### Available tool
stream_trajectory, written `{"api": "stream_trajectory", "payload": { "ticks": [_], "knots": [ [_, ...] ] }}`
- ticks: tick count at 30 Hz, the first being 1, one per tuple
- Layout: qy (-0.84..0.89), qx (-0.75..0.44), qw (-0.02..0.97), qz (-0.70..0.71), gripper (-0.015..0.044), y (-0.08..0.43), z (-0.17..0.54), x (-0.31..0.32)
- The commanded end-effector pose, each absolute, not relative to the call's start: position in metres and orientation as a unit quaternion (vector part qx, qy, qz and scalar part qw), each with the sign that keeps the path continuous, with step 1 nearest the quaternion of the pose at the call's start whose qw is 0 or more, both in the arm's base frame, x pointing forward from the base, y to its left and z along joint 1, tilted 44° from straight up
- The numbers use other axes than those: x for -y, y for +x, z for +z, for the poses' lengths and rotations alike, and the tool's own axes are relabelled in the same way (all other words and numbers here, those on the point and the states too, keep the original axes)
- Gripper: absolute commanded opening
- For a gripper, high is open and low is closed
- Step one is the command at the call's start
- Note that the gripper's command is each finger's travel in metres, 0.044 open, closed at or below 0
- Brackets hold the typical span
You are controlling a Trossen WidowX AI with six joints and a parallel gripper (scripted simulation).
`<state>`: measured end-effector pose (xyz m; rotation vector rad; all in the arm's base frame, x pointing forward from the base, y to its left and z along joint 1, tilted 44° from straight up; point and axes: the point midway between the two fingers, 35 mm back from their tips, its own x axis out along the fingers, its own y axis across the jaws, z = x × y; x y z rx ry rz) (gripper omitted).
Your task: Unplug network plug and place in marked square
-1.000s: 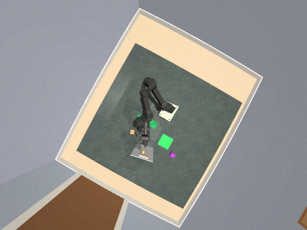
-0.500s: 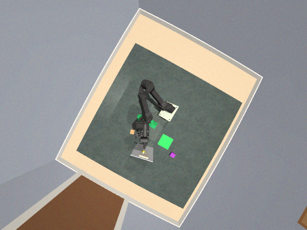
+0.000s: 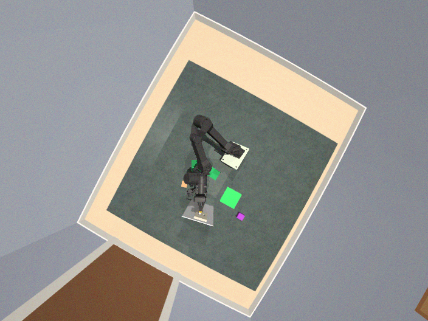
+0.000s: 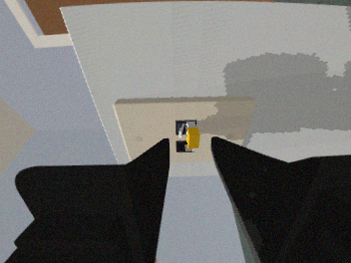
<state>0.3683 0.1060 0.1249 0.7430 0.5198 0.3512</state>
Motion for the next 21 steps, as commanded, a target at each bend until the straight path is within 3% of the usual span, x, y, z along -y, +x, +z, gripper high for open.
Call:
{"api": "stream_trajectory", "payload": {
  "ticks": [1,9,11,21],
  "knots": [
    [0.360,-0.250,0.884,0.166,0.0156,0.3750,0.1229,-0.1076],
    [0.360,-0.249,0.884,0.166,0.0156,0.3821,0.1204,-0.1104],
    [0.360,-0.249,0.884,0.166,0.0104,0.3821,0.1204,-0.1104],
    [0.360,-0.249,0.884,0.166,0.0037,0.3821,0.1204,-0.1104]
  ]
}}
